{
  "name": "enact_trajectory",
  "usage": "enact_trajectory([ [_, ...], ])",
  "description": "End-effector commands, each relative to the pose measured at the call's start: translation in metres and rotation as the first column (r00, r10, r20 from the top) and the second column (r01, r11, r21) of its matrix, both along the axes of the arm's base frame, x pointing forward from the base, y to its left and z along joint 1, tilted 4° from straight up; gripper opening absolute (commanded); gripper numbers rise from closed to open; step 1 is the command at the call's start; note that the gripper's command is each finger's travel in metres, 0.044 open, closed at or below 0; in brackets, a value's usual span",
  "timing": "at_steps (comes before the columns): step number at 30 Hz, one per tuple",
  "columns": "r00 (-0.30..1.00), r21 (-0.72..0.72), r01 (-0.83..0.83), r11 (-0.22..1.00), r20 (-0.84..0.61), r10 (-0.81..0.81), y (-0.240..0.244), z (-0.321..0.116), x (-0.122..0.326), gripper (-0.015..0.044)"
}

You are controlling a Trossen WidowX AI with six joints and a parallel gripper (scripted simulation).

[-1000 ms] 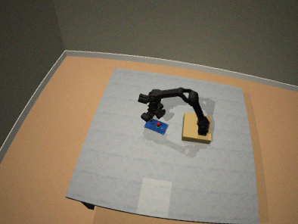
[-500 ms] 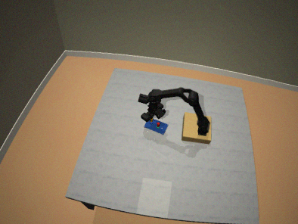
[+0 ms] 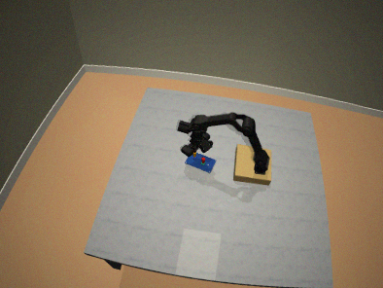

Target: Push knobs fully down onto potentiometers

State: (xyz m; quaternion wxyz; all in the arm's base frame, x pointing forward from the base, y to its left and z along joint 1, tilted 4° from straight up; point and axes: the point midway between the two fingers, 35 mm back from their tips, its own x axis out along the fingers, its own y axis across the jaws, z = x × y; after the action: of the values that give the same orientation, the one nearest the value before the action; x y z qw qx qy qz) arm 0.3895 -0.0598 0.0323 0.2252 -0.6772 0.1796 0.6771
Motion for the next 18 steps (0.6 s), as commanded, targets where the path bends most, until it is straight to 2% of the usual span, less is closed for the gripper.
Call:
enact_trajectory([
  [1, 1.000, 0.006, 0.000, 1.000, -0.013, 0.000, 0.0020, -0.0210, 0.0022, 0.0000],
  [18, 1.000, 0.006, 0.000, 1.000, -0.013, 0.000, 0.0022, -0.0237, 0.0022, 0.0000],
])
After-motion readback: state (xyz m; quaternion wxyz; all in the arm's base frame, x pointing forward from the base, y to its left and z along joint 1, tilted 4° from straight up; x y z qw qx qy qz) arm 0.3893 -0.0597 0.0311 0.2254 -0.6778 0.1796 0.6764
